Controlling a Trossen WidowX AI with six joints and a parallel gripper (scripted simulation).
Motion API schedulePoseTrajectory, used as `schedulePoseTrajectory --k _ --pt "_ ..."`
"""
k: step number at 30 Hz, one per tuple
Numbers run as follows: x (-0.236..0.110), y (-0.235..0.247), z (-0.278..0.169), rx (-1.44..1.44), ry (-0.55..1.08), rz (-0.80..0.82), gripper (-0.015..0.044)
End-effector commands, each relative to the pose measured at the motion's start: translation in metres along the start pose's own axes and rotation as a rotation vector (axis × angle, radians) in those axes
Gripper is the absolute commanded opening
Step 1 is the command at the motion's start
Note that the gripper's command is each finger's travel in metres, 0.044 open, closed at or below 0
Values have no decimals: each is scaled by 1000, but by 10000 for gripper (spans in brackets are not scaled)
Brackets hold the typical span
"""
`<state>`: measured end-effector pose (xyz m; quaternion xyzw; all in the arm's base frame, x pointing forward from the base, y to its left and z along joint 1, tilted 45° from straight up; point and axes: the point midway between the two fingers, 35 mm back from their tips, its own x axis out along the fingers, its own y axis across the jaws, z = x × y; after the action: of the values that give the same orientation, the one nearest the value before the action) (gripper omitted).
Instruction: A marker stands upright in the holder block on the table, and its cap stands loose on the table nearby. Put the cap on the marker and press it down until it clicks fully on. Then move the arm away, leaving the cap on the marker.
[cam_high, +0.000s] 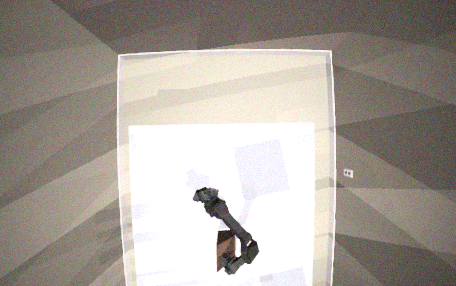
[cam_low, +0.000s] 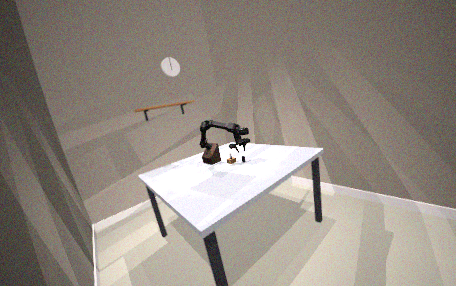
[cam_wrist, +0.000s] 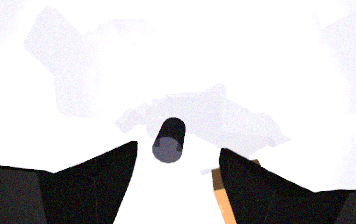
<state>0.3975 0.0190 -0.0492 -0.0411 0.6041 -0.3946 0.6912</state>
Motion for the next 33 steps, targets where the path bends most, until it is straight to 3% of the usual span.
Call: schedulePoseTrajectory --k 1,7,10,17,33 --pt "-8 18 -36 -162 -65 -122 256" --pt "-5 19 -39 -170 -68 -128 256" --pt "24 15 -36 -170 -69 -128 256" --pt "40 13 -36 -170 -69 -129 256" --pt "62 11 -34 -170 -69 -129 256"
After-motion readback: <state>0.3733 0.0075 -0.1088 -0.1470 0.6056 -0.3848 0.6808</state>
